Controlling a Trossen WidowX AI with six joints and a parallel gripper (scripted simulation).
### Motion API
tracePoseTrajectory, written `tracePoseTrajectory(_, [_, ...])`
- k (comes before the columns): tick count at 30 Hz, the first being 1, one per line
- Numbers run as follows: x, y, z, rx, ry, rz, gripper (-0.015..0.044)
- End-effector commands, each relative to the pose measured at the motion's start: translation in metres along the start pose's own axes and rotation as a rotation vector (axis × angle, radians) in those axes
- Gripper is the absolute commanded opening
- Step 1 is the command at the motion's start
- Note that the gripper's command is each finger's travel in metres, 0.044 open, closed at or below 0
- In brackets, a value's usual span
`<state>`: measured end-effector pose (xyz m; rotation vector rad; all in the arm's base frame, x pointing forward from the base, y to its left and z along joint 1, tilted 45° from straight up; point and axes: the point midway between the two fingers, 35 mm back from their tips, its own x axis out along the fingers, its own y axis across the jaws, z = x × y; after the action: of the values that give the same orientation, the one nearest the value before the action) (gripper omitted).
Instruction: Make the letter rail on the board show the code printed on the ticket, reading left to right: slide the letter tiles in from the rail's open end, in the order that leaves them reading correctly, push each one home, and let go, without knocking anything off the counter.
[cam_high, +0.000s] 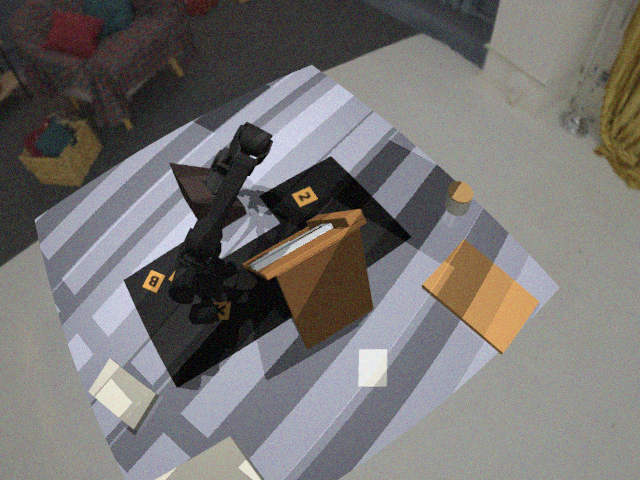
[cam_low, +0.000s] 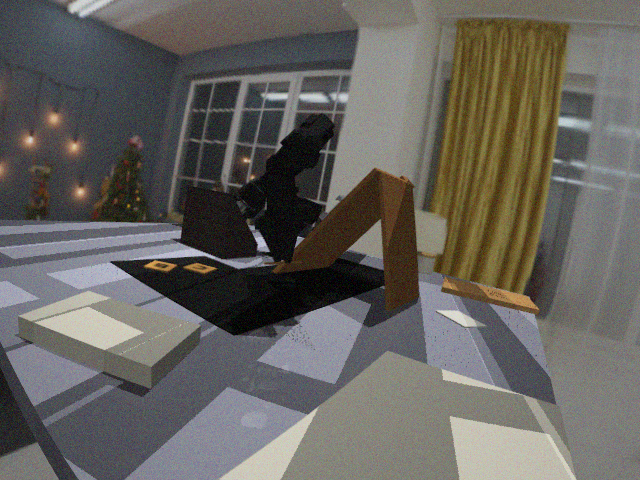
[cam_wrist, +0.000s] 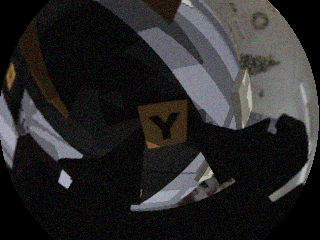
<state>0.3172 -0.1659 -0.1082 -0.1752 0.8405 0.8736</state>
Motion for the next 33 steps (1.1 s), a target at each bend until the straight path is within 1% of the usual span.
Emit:
tracePoseTrajectory(1, [-0.011,-0.005,0.005,0.112,-0.039,-0.068,0.0000])
tracePoseTrajectory(18, [-0.053,-0.014,0.016,0.558,-0.252,-0.248,0.0000])
tracePoseTrajectory(33, [-0.093,-0.009,0.027,0.909,-0.500,-0.304,0.0000])
